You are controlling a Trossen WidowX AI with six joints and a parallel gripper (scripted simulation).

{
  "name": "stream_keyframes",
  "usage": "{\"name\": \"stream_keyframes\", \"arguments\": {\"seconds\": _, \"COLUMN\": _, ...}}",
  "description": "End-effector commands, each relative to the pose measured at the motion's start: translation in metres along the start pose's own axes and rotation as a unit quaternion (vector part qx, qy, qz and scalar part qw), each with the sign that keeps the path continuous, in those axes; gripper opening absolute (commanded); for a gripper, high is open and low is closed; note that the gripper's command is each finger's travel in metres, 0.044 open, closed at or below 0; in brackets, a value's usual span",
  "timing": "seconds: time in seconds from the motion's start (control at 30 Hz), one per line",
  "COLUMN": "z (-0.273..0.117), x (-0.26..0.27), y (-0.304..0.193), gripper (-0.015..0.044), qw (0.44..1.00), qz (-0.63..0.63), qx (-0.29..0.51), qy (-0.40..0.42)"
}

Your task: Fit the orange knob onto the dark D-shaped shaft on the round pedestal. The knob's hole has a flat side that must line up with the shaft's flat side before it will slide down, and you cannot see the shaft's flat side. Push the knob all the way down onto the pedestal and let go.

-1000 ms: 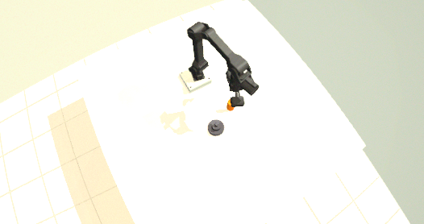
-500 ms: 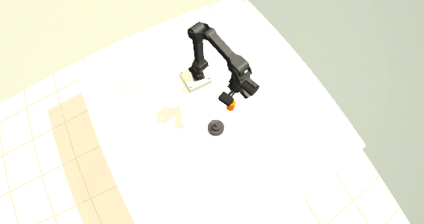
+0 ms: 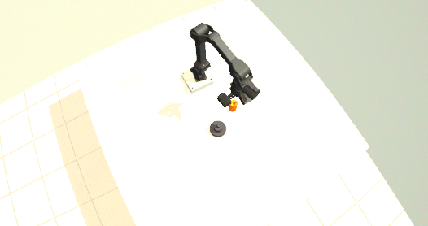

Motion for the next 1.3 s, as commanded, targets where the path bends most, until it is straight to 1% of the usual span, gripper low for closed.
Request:
{"name": "stream_keyframes", "arguments": {"seconds": 0.0, "z": 0.006, "x": 0.000, "y": 0.001, "gripper": 0.0440, "qw": 1.000, "qz": 0.003, "qx": -0.001, "qy": -0.001}}
{"name": "stream_keyframes", "arguments": {"seconds": 0.1, "z": 0.019, "x": 0.000, "y": 0.001, "gripper": 0.0440, "qw": 1.000, "qz": 0.003, "qx": -0.001, "qy": -0.001}}
{"name": "stream_keyframes", "arguments": {"seconds": 1.27, "z": 0.071, "x": 0.000, "y": 0.002, "gripper": 0.0440, "qw": 1.000, "qz": 0.003, "qx": -0.001, "qy": -0.001}}
Point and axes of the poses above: the point midway between the two fingers, 35 mm back from their tips, its own z axis out along the fingers, its own x axis across the jaws, y = z × x, the point moved 1 cm from there along -z, back along the fingers, and after that the axes turned 2 degrees about z, right-handed, at the moved point
